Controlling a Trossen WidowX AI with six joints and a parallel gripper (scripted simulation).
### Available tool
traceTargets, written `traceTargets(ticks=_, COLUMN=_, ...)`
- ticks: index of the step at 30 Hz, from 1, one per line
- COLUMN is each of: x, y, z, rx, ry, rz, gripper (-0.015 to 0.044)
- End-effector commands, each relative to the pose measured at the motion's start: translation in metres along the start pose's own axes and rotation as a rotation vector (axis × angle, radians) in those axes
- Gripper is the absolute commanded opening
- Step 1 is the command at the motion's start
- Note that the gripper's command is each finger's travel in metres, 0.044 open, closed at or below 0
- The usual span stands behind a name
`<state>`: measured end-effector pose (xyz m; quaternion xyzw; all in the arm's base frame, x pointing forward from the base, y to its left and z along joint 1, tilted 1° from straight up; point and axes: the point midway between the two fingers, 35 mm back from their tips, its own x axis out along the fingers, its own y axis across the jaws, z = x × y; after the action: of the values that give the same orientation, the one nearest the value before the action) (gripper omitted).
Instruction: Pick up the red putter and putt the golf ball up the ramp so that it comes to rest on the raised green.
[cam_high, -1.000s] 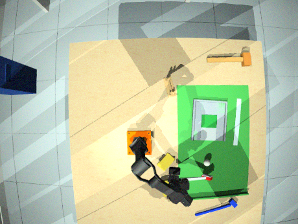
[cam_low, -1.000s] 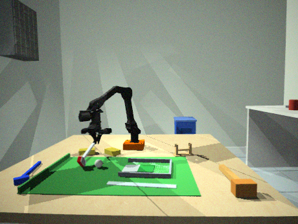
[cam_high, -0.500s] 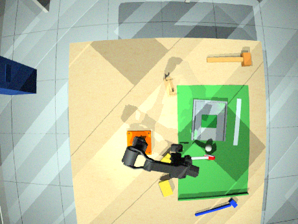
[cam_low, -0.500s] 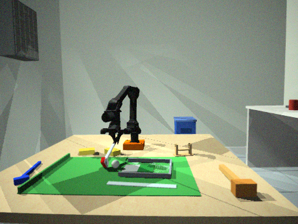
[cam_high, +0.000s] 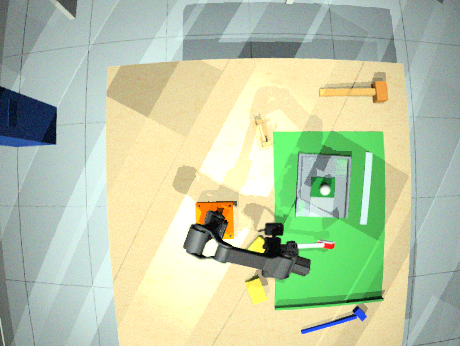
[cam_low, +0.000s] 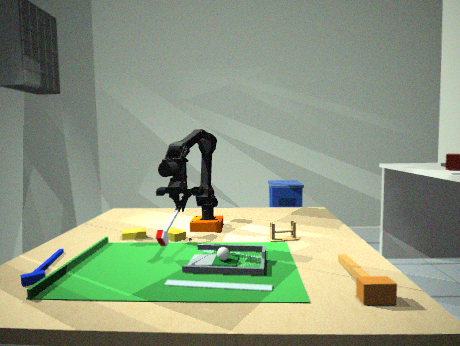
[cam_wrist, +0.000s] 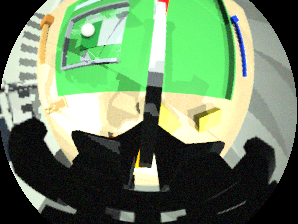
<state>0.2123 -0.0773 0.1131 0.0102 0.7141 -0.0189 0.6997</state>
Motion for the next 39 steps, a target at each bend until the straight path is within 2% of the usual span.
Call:
traceTargets(ticks=1, x=-0.0149, y=-0.0004, z=0.001, rx=0.003, ry=-0.018, rz=-0.006, gripper=0.0)
traceTargets(ticks=3, x=-0.0064, y=0.0, z=0.0001, rx=0.0, ry=-0.004, rz=-0.001, gripper=0.0)
traceTargets(ticks=39, x=-0.0064, y=0.0, z=0.0001, rx=0.0, ry=-0.004, rz=-0.001, gripper=0.0)
